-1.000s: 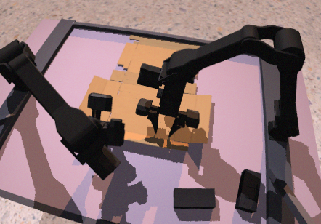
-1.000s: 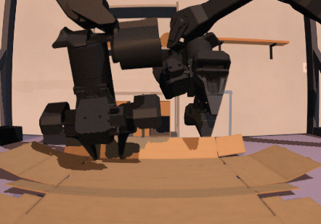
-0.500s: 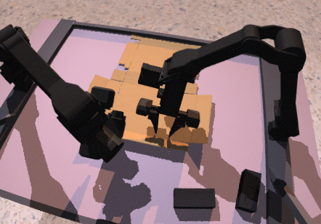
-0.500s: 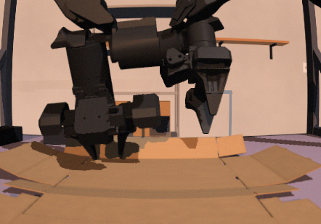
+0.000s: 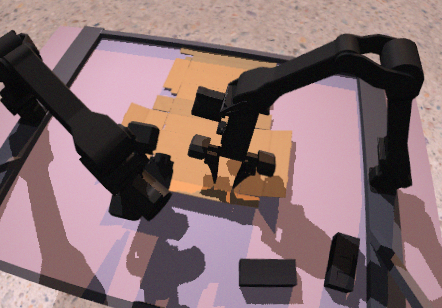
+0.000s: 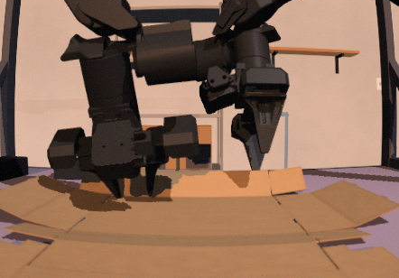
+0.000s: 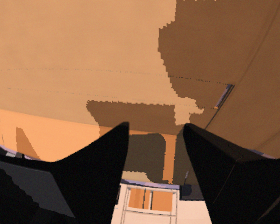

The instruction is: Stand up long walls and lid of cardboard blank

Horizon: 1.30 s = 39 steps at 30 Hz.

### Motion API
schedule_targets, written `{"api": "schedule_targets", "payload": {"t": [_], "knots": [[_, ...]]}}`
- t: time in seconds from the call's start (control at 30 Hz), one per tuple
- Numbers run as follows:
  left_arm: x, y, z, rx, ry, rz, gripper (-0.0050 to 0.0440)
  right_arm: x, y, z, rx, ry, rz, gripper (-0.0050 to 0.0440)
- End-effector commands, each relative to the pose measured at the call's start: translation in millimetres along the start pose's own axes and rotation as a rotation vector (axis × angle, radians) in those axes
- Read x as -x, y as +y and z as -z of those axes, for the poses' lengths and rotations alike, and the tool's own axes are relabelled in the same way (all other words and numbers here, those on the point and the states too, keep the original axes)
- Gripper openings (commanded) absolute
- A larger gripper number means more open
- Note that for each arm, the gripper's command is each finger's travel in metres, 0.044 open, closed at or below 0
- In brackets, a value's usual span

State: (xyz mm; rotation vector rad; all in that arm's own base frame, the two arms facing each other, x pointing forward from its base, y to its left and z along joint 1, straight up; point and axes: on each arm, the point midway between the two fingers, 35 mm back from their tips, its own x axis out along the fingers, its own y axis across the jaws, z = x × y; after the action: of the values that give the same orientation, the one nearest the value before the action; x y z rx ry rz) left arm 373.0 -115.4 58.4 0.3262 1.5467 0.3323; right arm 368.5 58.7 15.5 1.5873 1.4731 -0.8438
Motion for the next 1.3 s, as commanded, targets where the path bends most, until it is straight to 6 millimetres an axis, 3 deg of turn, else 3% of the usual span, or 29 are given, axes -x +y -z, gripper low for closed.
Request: {"api": "schedule_targets", "payload": {"t": [0.0, 1.27], "knots": [[9.3, 2.9, -2.1, 0.011, -0.028, 0.018, 0.0400, -27.1, -27.7, -16.4, -0.036, -0.041, 0.090, 0.0199], [1.9, 43.2, -2.5, 0.011, -0.028, 0.015, 0.0400, -33.8, -37.3, -22.1, -0.037, -0.041, 0.089, 0.0199]]}}
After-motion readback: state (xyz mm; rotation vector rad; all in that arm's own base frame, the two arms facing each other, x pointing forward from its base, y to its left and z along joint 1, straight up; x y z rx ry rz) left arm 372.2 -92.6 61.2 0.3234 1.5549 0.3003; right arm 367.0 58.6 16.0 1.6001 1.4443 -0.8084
